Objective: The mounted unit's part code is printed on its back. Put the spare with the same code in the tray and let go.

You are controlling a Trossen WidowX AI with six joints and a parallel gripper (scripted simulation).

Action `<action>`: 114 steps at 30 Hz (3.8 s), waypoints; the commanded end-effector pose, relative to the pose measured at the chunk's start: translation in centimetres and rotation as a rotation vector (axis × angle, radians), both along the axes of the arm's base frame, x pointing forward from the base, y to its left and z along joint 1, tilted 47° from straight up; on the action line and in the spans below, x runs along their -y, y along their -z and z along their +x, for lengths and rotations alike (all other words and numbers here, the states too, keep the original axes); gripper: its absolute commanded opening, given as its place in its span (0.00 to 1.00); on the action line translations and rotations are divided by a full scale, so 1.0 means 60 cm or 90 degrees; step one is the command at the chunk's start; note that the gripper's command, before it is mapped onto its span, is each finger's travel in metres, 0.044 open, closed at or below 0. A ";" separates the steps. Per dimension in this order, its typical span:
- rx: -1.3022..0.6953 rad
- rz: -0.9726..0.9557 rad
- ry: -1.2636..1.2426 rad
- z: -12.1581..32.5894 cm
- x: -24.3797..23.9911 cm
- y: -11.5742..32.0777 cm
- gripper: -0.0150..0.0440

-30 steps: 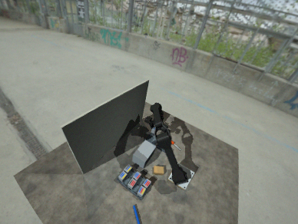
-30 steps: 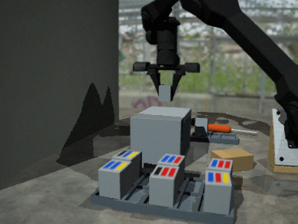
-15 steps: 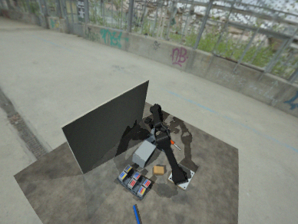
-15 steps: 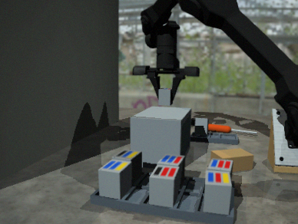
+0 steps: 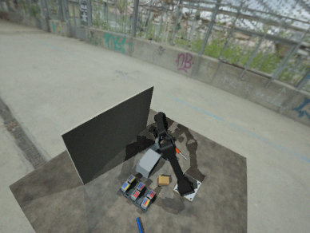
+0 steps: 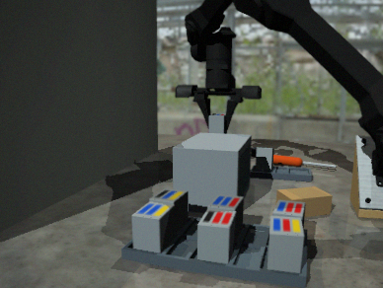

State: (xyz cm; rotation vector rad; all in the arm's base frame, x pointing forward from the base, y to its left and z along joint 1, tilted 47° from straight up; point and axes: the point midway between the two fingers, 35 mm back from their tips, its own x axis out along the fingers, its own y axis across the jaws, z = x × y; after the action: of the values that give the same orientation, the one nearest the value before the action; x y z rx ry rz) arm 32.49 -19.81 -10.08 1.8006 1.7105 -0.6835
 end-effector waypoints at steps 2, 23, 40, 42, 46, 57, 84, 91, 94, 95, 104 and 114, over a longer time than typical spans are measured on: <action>-0.002 0.003 0.003 -0.001 -0.007 0.005 0.25; -0.001 0.003 0.001 0.000 -0.025 0.022 0.25; 0.000 0.004 -0.001 -0.001 -0.041 0.036 0.25; 0.000 0.004 -0.001 -0.001 -0.042 0.037 0.25; 0.000 0.004 -0.002 -0.001 -0.046 0.040 0.25; 0.001 0.004 -0.003 -0.001 -0.056 0.048 0.25; 0.003 0.005 -0.006 -0.005 -0.082 0.068 0.25; 0.003 0.005 -0.006 -0.006 -0.088 0.072 0.25; 0.006 0.002 -0.009 -0.003 -0.084 0.070 0.34; 0.006 0.002 -0.009 -0.003 -0.084 0.070 0.39; 0.006 0.002 -0.009 -0.003 -0.084 0.070 0.79; 0.004 0.001 -0.008 -0.002 -0.025 0.020 1.00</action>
State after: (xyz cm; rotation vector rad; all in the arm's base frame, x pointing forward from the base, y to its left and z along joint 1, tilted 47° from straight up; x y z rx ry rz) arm 32.09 -15.43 -13.36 1.7925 1.7476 -0.6720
